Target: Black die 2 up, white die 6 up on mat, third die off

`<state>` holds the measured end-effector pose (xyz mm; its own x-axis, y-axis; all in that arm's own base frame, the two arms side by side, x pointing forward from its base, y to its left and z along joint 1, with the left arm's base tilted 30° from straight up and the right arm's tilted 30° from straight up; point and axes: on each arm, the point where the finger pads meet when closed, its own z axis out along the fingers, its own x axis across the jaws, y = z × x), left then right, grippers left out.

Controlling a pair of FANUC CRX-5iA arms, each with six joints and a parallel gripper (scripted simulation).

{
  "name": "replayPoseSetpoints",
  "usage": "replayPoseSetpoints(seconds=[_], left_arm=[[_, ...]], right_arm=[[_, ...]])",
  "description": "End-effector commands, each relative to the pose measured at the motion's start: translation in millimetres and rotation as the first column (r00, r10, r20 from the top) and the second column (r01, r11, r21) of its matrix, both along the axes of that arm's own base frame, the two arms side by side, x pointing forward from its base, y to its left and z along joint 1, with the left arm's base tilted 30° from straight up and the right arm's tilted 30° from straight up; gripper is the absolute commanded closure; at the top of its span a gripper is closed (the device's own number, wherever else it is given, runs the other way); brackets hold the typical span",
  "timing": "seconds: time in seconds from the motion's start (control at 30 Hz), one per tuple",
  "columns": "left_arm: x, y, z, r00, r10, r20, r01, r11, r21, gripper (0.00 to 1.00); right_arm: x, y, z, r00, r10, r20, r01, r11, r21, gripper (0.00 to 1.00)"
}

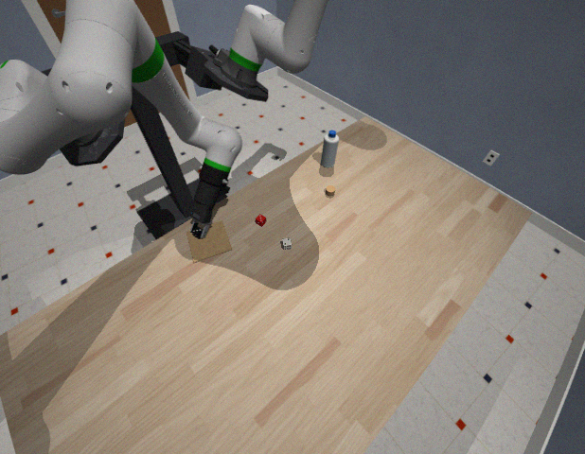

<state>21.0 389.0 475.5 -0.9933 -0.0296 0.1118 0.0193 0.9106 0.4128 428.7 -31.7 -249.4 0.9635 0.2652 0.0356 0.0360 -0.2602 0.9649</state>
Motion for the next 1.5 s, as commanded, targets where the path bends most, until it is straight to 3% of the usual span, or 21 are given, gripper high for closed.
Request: replayPoseSetpoints(seconds=[0.0,0.67,0.7,1.47], left_arm=[[0.1,-0.1,0.9,1.000,0.000,0.000,0.000,1.000,0.002,0.00],[0.1,-0.1,0.9,1.000,0.000,0.000,0.000,1.000,0.002,0.00],[0.1,-0.1,0.9,1.000,0.000,0.000,0.000,1.000,0.002,0.00],[0.1,-0.1,0.9,1.000,0.000,0.000,0.000,1.000,0.002,0.00]], right_arm=[[0.4,0.5,0.1,1.000,0.001,0.001,-0.001,1.000,0.001,0.13],[0.4,0.4,0.0,1.000,0.001,0.001,-0.001,1.000,0.001,0.13],[0.4,0.4,0.0,1.000,0.001,0.001,-0.001,1.000,0.001,0.43],[0.4,0.4,0.0,1.000,0.001,0.001,-0.001,1.000,0.001,0.43]])
